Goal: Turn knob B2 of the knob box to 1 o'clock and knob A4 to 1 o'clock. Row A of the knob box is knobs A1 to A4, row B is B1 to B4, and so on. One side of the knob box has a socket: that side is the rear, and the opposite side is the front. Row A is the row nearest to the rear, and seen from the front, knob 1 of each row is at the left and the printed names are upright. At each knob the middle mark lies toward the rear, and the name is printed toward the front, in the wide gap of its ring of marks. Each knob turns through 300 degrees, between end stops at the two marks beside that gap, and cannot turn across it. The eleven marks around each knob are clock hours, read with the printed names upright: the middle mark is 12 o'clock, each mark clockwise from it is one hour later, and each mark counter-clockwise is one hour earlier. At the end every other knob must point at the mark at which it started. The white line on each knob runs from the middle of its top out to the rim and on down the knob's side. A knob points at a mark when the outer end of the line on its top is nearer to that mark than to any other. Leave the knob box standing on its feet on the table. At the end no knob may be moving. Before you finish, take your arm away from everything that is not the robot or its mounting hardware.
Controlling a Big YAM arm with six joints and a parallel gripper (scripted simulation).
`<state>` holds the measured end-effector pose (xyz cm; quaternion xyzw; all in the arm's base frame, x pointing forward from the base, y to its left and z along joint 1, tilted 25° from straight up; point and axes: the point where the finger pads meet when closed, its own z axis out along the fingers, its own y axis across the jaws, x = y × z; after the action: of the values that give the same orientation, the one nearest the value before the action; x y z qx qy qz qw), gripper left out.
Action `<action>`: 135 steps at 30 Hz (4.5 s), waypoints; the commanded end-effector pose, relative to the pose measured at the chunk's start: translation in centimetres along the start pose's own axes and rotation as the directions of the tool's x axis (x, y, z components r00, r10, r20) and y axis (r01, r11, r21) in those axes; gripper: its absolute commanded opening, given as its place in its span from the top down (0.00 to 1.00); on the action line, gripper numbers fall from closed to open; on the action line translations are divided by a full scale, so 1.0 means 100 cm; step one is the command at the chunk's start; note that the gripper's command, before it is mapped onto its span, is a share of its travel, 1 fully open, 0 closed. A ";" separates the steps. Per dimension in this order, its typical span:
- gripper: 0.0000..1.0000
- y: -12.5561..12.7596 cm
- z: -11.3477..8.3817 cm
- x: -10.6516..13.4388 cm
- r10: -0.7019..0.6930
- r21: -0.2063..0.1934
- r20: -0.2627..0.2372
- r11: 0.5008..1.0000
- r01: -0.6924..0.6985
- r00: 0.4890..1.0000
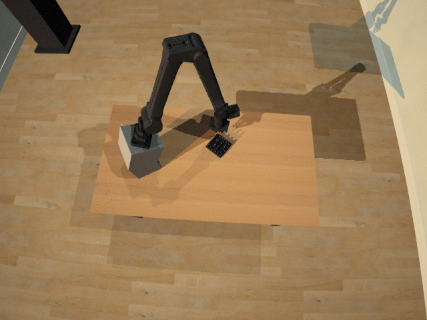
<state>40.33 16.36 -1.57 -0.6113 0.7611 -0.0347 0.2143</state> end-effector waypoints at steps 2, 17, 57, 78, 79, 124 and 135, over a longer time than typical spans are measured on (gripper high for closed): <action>0.82 -0.003 -0.010 -0.007 0.181 0.014 0.016 0.983 -0.181 0.983; 0.82 -0.002 -0.015 -0.010 0.538 0.007 0.023 0.843 -0.538 0.843; 0.82 -0.001 -0.013 -0.007 0.626 0.003 0.017 0.780 -0.626 0.779; 0.82 -0.004 0.001 -0.011 0.625 0.005 0.022 0.780 -0.625 0.780; 0.82 -0.005 0.002 -0.011 0.625 0.005 0.024 0.780 -0.625 0.780; 0.82 -0.001 0.039 -0.009 0.627 0.003 0.014 0.779 -0.627 0.779; 0.82 -0.002 0.037 -0.010 0.627 0.004 0.018 0.779 -0.627 0.779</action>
<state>41.38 17.23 -4.99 -0.3251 0.9206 0.0381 0.2128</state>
